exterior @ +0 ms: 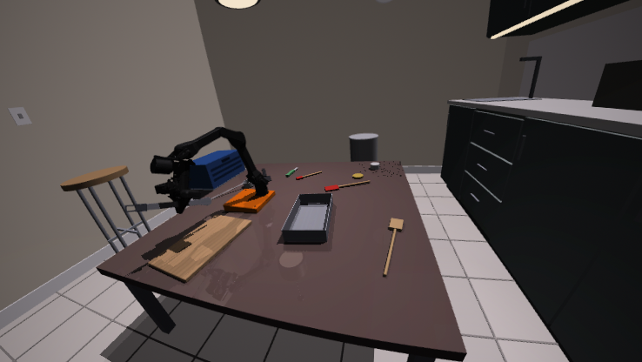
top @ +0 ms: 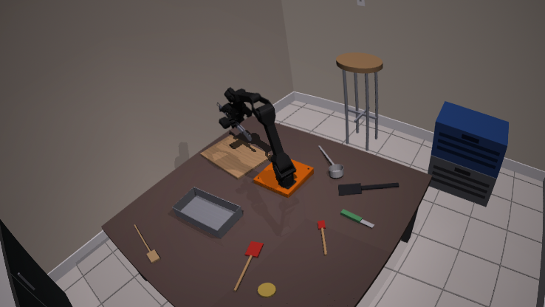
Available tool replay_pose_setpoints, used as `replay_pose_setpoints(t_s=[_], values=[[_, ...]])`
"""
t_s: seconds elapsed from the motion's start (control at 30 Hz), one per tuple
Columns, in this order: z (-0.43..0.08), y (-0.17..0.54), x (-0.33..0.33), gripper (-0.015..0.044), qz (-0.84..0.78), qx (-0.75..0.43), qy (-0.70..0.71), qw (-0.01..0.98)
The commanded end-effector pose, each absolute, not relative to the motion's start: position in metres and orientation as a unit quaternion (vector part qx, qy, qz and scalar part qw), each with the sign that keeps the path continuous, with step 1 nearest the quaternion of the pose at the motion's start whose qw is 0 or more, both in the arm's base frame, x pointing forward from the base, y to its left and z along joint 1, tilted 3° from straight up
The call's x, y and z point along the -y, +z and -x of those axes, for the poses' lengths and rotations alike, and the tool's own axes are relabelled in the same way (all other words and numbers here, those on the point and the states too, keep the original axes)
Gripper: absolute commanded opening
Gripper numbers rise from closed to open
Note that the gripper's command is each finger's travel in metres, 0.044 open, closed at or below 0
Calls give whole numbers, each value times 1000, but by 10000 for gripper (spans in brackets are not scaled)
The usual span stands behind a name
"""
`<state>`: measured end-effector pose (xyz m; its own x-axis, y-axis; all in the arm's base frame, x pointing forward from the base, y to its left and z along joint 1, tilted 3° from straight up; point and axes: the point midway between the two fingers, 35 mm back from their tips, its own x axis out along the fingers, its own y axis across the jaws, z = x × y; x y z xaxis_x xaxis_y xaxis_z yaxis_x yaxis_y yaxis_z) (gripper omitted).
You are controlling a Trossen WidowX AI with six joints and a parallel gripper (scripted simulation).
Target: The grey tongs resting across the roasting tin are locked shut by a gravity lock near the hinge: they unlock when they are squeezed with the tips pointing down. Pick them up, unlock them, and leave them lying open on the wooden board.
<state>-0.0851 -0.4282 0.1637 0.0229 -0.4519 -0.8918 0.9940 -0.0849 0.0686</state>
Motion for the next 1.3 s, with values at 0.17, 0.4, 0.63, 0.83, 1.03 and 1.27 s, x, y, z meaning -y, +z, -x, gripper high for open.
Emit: replay_pose_setpoints(t_s=[0.17, 0.4, 0.63, 0.83, 1.03, 1.27], values=[[84, 166, 428, -150, -430, -365, -594, 573], [83, 165, 424, -150, -453, -390, -575, 558], [81, 166, 420, -150, -475, -416, -554, 542], [80, 166, 415, -150, -493, -437, -536, 529], [78, 167, 409, -150, -510, -458, -516, 514], [77, 168, 405, -150, -519, -470, -504, 506]])
